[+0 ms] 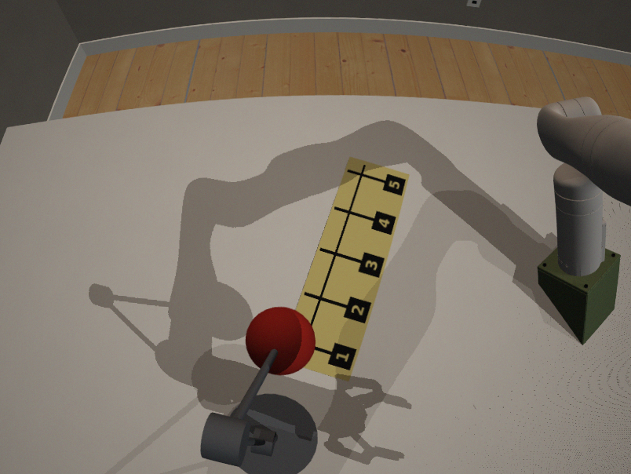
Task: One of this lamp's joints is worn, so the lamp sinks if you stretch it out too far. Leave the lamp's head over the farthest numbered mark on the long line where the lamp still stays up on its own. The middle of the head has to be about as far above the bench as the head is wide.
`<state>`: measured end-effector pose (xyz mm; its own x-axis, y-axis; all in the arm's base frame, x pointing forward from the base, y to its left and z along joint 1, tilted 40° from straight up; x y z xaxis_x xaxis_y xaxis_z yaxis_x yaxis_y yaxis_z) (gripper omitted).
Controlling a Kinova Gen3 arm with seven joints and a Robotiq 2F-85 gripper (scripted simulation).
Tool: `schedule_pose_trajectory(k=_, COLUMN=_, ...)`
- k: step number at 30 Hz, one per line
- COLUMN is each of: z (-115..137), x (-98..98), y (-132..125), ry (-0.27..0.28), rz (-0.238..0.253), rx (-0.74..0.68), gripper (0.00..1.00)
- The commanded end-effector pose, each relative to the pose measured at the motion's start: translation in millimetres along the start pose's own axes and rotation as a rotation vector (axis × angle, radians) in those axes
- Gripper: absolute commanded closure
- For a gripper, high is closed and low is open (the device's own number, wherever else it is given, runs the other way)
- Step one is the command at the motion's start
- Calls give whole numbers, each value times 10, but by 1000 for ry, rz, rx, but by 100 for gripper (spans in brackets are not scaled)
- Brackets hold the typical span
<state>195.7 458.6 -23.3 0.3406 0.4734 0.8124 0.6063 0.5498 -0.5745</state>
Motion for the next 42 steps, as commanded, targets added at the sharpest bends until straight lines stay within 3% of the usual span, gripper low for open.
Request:
schedule_pose_trajectory(k=1, z=8, x=10, y=-2, ry=1, rz=-2, rx=1, gripper=0)
schedule_pose_trajectory(k=42, z=8, x=10, y=-2, ry=1, rz=-2, rx=1, gripper=0)
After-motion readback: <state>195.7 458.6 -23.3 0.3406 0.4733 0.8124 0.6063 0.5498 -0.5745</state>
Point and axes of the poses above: the point where the finger pads meet when closed, its own x axis back along the fingers, its own y axis across the jaws, z = x × y, the point moved 1 cm from there along x, back along the fingers, and after that the axes turned 11 degrees about x, right-handed, at the moved point
